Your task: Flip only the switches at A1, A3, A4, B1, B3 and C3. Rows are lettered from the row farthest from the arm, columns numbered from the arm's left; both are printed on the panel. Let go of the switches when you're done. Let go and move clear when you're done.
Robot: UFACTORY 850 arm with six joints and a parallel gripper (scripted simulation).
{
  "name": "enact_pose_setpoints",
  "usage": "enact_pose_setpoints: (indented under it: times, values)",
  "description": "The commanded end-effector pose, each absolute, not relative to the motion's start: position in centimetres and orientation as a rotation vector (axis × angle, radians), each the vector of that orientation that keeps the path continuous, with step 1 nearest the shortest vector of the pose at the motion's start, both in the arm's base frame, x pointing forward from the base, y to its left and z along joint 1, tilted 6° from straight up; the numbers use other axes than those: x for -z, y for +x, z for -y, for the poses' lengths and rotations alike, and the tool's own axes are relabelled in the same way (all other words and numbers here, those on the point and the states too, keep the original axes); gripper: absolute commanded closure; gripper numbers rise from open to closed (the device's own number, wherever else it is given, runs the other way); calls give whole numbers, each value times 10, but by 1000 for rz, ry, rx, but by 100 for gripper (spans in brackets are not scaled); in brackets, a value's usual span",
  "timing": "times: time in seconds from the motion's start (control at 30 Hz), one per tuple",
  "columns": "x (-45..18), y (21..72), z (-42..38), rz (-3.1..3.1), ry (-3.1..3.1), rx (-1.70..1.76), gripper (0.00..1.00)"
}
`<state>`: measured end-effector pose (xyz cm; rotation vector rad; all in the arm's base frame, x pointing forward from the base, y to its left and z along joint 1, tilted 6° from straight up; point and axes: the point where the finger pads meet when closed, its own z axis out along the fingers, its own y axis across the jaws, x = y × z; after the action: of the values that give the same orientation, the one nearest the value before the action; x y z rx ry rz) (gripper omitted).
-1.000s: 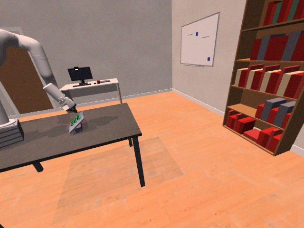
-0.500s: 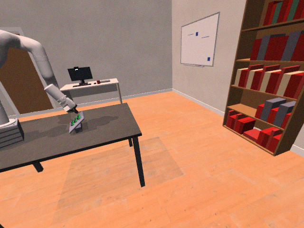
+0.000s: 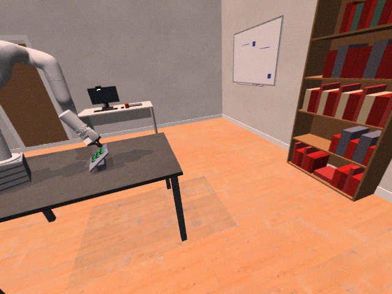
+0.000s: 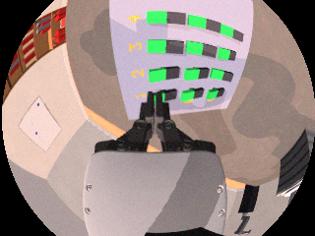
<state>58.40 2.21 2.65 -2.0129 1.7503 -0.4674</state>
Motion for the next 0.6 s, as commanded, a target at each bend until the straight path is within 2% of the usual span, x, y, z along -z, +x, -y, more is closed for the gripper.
enact_pose_setpoints:
  times: [0.0, 0.57]
  values:
    - [-26, 585, -22, -1749, -2012, 469, 100]
    - [-22, 588, -23, -1749, -2012, 469, 100]
